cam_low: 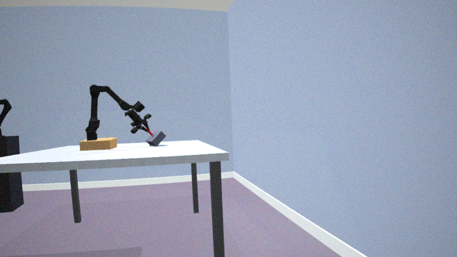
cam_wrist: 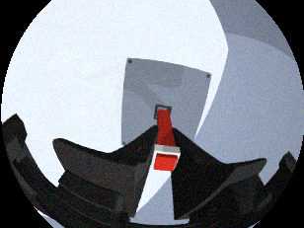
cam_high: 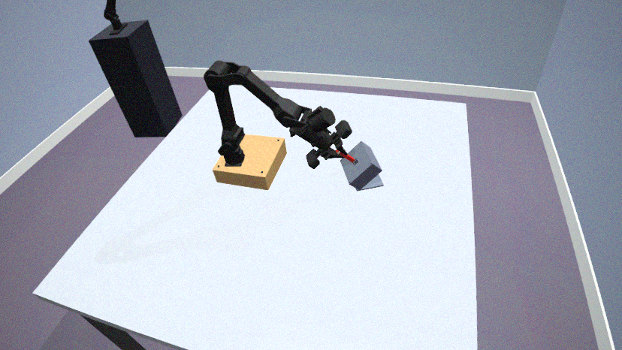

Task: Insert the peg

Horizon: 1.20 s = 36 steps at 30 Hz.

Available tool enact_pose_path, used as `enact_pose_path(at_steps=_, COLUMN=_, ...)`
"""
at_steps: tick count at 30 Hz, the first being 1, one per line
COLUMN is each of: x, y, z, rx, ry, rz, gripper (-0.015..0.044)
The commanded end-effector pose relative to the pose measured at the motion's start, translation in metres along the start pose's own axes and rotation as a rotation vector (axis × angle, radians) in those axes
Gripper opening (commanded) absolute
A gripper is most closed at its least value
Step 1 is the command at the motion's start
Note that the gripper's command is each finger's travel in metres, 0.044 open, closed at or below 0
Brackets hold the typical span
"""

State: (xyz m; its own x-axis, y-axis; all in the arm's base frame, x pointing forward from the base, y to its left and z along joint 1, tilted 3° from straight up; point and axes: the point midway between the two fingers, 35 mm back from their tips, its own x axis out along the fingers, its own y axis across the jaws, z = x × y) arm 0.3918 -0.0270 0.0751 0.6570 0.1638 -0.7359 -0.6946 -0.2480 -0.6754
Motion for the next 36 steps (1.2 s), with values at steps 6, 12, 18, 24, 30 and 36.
enact_pose_path(at_steps=6, x=0.0, y=-0.001, z=-0.001, rx=-0.001, ry=0.0, rz=-0.001, gripper=0.0)
enact_pose_path(at_steps=12, x=0.001, y=-0.001, z=-0.001, rx=-0.001, ry=0.001, rz=-0.001, gripper=0.0)
enact_pose_path(at_steps=18, x=0.004, y=-0.001, z=-0.002, rx=-0.001, ry=0.001, rz=-0.001, gripper=0.0)
enact_pose_path(at_steps=24, x=0.007, y=-0.001, z=-0.002, rx=-0.001, ry=0.001, rz=-0.002, gripper=0.0)
enact_pose_path(at_steps=30, x=0.01, y=-0.001, z=-0.002, rx=-0.001, ry=0.001, rz=-0.002, gripper=0.0)
enact_pose_path(at_steps=36, x=0.013, y=-0.001, z=-0.003, rx=-0.001, ry=0.001, rz=-0.002, gripper=0.0)
